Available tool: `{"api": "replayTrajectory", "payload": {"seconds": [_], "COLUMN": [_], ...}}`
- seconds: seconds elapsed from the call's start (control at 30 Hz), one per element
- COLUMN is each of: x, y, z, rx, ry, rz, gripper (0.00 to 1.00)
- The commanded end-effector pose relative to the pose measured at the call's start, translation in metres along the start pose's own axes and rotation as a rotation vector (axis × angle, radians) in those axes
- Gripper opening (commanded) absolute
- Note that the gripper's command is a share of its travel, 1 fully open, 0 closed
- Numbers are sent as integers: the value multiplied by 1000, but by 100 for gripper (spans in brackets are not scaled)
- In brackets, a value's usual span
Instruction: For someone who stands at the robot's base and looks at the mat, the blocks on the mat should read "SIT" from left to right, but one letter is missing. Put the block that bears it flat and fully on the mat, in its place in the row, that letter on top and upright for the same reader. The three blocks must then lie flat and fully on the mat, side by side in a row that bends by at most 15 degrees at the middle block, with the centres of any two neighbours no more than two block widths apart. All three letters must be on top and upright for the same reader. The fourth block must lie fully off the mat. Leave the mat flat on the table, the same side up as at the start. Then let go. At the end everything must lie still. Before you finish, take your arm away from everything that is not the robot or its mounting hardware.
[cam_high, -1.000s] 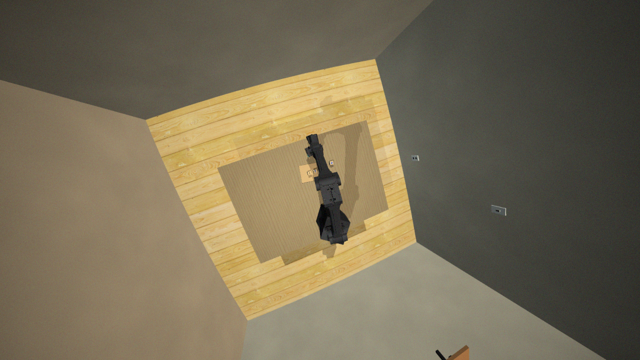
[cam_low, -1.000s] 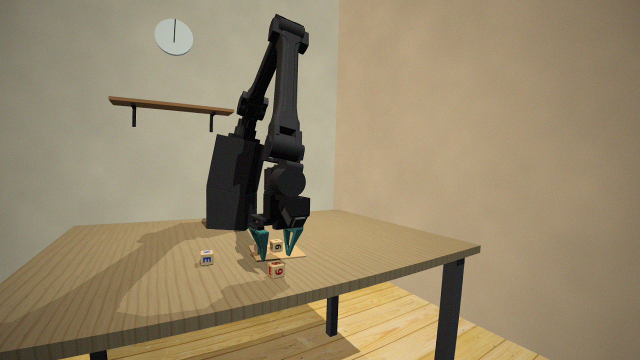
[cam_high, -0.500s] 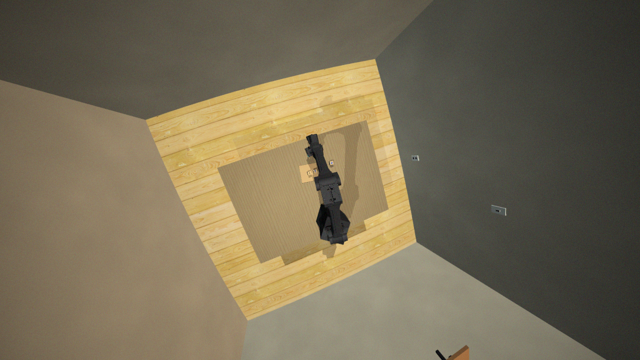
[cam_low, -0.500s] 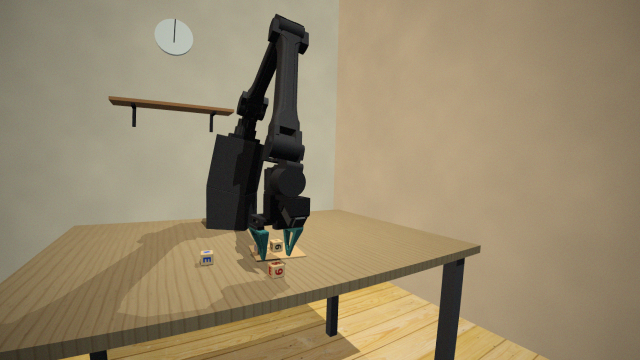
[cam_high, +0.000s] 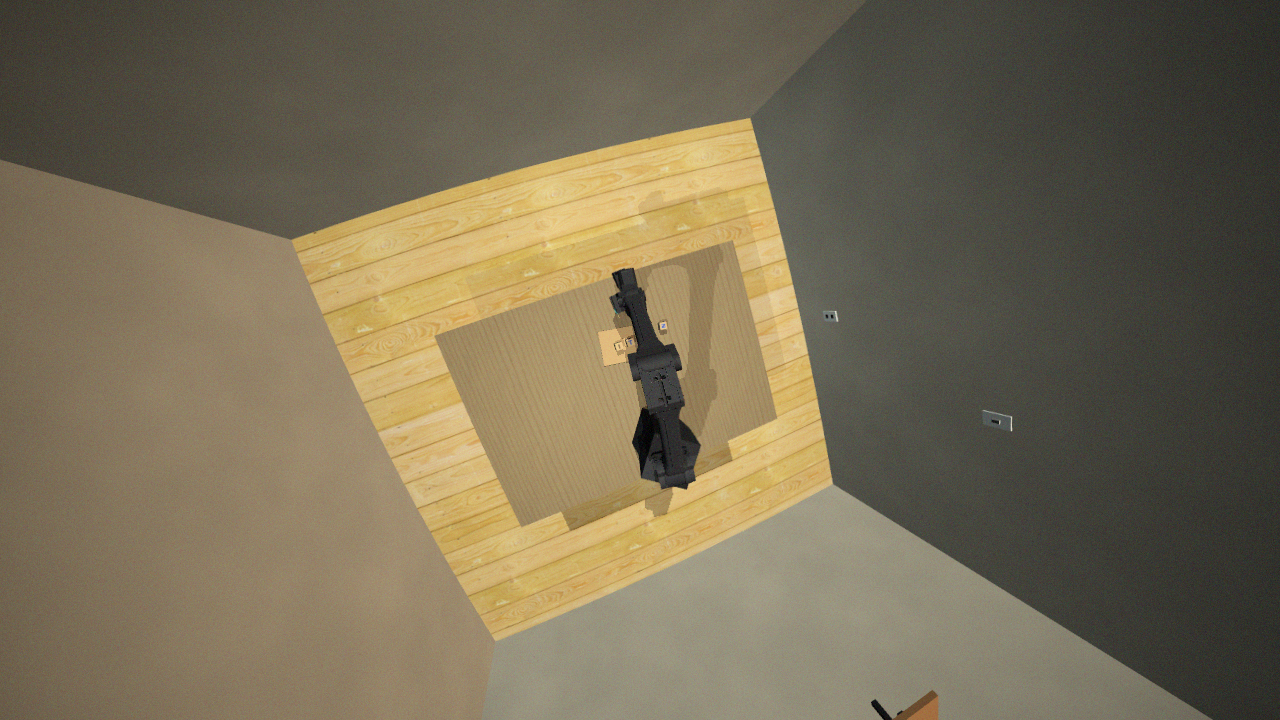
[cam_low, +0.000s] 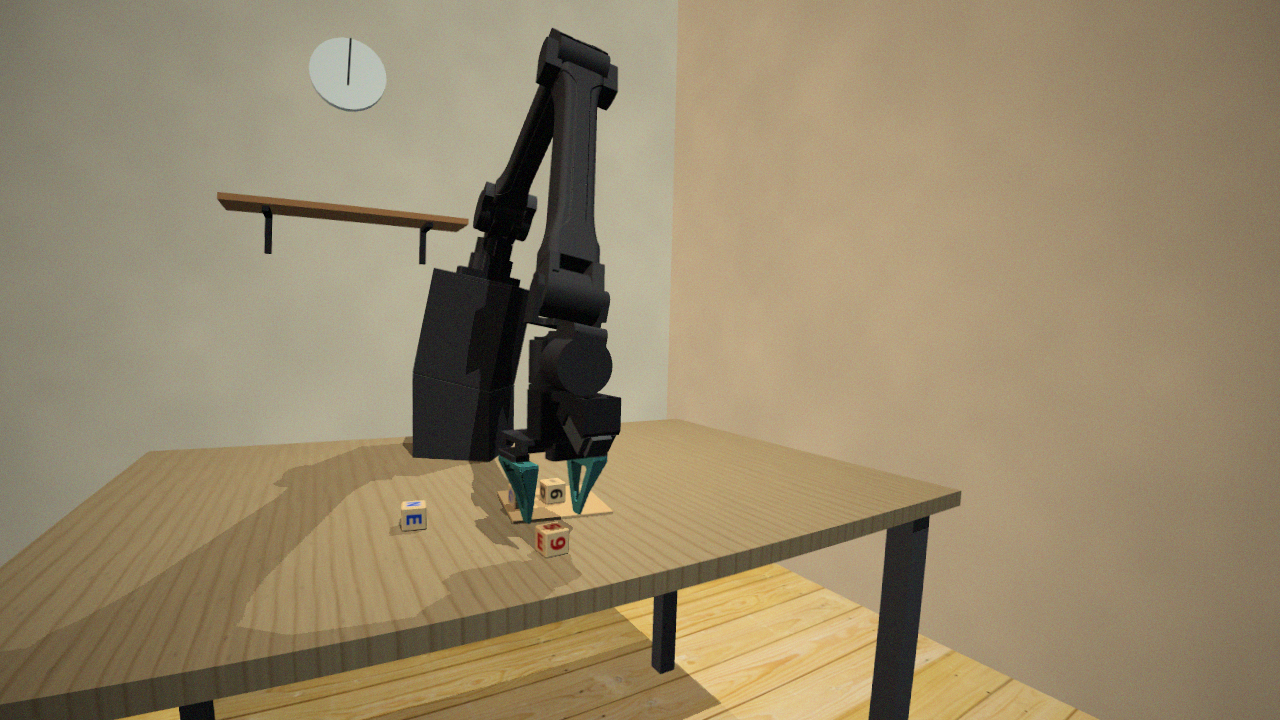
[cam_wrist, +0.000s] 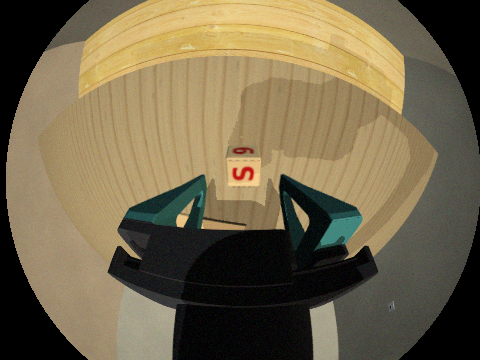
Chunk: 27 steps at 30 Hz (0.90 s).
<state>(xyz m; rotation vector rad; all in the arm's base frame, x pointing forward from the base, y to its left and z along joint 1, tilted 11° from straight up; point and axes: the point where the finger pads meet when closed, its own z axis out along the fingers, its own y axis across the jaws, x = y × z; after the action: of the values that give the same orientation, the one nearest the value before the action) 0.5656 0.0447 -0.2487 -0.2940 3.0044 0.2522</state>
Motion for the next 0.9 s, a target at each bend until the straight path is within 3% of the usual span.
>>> {"api": "replayTrajectory", "payload": {"seconds": [0.0, 0.47, 0.87], "x": [-20, -18, -18], "y": [3, 2, 1], "z": [9, 35, 40], "rx": [7, 6, 6], "ry": [-32, -31, -31], "rz": [-10, -8, -8], "gripper": [65, 65, 65]}}
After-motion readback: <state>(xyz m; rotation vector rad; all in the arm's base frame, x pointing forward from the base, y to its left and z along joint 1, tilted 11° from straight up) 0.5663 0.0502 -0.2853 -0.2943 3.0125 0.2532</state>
